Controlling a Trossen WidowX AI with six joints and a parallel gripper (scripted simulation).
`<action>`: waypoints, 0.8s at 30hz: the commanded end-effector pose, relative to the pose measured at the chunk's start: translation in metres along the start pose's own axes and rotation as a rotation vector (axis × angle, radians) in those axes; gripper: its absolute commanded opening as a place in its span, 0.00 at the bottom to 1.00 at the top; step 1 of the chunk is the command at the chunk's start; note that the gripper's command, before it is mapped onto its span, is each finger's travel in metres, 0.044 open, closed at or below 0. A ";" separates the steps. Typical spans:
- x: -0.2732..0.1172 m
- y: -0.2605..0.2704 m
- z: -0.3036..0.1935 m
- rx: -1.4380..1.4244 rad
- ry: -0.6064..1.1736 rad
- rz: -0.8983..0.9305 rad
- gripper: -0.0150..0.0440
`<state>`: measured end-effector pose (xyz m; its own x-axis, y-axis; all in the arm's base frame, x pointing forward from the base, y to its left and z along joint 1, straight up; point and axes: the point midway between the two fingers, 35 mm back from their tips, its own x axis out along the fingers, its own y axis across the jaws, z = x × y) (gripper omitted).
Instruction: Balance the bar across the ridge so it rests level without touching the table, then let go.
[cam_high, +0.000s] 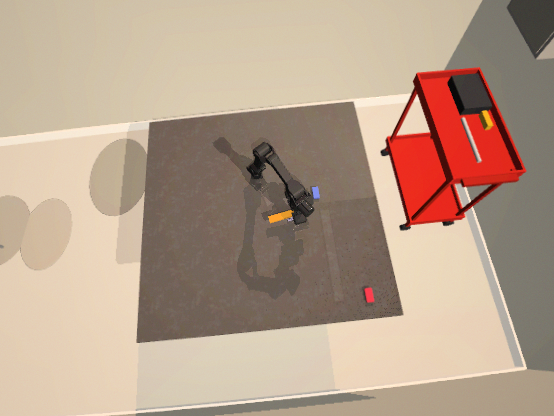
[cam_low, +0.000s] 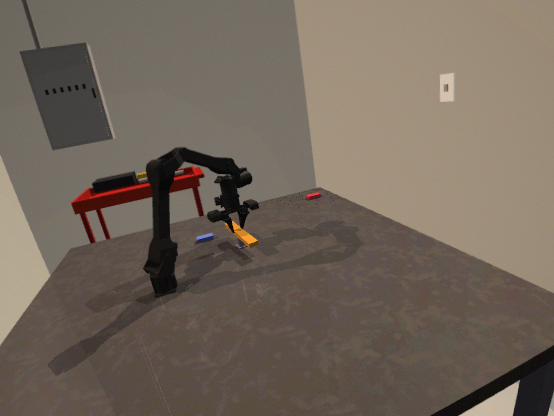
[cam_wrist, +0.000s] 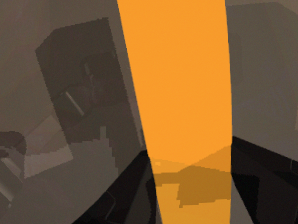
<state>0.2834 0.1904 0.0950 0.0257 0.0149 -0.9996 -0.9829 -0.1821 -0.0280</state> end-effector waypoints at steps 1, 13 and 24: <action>0.001 0.000 0.000 0.001 -0.002 0.000 0.25; 0.002 0.000 0.000 0.001 -0.002 0.000 0.25; 0.003 0.000 0.000 0.001 -0.002 0.000 0.25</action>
<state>0.2834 0.1903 0.0931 0.0258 0.0150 -0.9996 -0.9829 -0.1818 -0.0281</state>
